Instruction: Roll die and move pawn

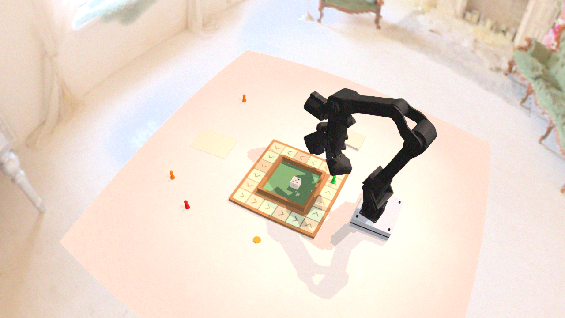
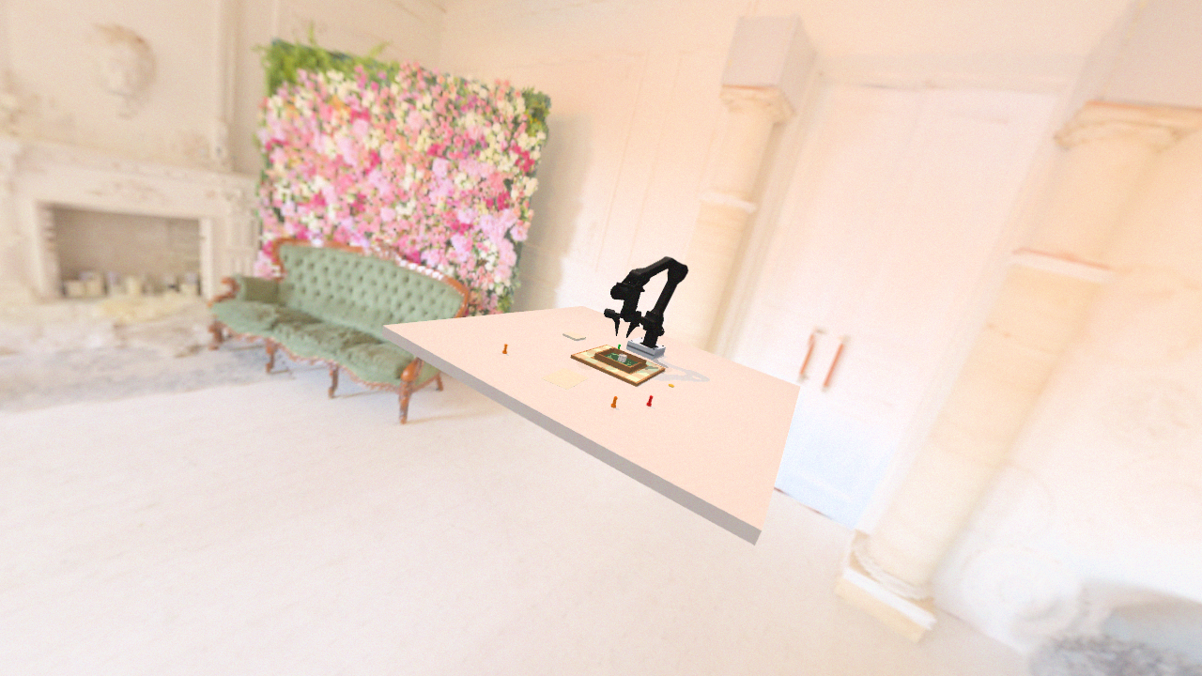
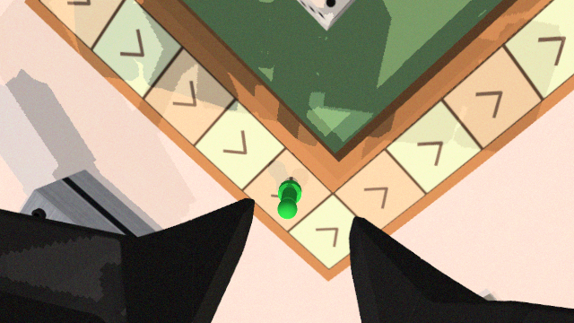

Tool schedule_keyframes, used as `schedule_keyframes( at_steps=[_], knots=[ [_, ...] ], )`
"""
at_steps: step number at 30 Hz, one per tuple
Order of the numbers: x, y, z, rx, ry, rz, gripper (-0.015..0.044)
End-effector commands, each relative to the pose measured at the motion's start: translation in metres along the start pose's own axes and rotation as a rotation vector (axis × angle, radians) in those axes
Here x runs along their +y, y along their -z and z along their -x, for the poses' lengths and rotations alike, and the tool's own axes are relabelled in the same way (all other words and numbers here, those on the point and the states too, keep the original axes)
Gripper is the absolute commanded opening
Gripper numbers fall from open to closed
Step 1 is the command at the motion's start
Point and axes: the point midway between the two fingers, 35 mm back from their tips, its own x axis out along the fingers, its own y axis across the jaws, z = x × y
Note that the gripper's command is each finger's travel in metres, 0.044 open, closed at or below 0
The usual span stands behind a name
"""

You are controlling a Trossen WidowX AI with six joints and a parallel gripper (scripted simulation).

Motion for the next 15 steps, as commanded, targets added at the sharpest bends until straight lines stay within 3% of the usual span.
schedule_keyframes(
  at_steps=[1,15],
  knots=[
    [0.009,0.02,-0.006,0.009,-0.014,0.133,0.02],
    [0.006,0.018,-0.023,0.009,-0.013,0.133,0.02]
  ],
)
